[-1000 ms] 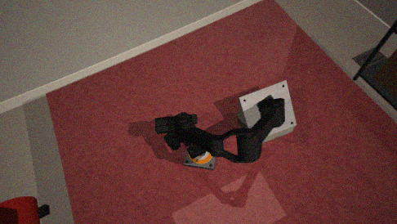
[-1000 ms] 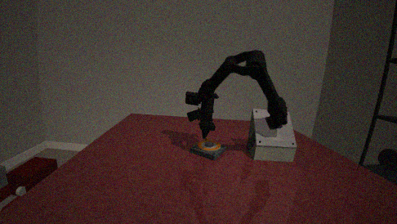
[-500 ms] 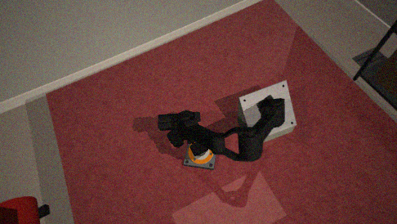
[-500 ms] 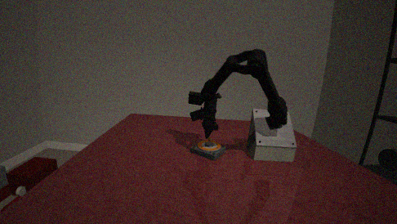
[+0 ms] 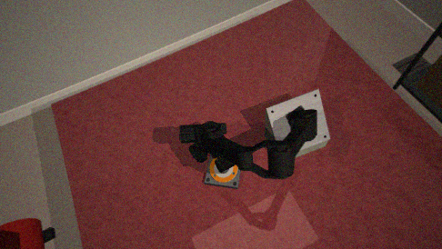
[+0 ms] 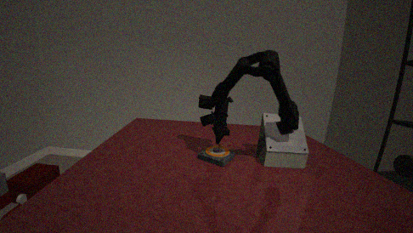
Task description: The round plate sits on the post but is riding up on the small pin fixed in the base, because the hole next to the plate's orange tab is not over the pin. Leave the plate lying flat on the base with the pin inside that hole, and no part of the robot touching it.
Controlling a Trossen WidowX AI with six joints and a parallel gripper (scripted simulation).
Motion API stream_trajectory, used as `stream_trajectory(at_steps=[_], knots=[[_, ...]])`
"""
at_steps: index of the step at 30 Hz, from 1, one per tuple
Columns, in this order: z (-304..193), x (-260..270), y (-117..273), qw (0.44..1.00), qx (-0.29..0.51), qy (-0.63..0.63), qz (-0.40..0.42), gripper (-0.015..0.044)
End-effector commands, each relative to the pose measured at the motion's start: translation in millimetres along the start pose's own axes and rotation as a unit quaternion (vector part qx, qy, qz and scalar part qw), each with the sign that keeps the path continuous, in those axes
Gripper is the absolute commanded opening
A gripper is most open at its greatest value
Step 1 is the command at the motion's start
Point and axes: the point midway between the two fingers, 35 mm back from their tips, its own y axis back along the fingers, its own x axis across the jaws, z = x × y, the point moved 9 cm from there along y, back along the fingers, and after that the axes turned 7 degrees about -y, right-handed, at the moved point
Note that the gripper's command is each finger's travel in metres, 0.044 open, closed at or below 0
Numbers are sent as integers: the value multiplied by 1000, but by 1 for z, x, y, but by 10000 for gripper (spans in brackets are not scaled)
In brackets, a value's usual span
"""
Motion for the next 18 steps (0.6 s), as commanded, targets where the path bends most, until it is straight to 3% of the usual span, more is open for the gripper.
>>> stream_trajectory(at_steps=[1, 18], knots=[[-6, 0, -2, 1000, 5, 0, 0, 0], [-12, 1, 4, 1000, 5, -1, -1, 0]])
